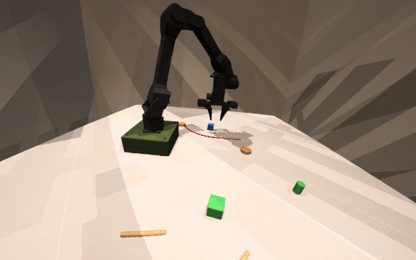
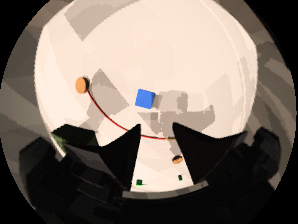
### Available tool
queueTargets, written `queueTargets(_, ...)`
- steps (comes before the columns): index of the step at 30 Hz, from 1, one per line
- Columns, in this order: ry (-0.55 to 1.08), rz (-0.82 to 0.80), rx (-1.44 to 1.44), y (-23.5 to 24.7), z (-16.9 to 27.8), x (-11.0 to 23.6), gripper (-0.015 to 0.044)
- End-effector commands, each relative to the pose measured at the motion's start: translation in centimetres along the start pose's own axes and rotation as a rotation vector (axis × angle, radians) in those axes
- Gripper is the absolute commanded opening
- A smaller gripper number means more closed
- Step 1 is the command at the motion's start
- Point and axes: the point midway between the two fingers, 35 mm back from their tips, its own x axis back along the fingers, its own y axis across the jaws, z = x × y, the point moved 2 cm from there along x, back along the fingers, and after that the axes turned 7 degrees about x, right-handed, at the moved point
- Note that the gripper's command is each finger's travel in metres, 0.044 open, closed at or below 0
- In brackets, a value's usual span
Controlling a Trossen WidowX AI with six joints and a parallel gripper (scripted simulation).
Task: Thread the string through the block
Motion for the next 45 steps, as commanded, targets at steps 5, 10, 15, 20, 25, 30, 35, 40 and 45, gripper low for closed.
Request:
queueTargets(5,0.009,0.006,-1.256,-2.8,6.2,0.1,0.044)
queueTargets(10,0.011,0.006,-1.548,-3.2,7.9,0.1,0.044)
queueTargets(15,0.012,0.007,-1.692,-3.3,8.3,0.1,0.044)
queueTargets(20,0.012,0.007,-1.692,-3.3,8.3,0.1,0.044)
queueTargets(25,0.012,0.007,-1.692,-3.3,8.3,0.1,0.044)
queueTargets(30,0.012,0.007,-1.692,-3.3,8.3,0.1,0.044)
queueTargets(35,0.012,0.007,-1.692,-3.3,8.3,0.1,0.044)
queueTargets(40,0.012,0.007,-1.692,-3.3,8.3,0.1,0.0309)
queueTargets(45,0.012,0.007,-1.692,-3.3,8.3,0.1,0.0177)
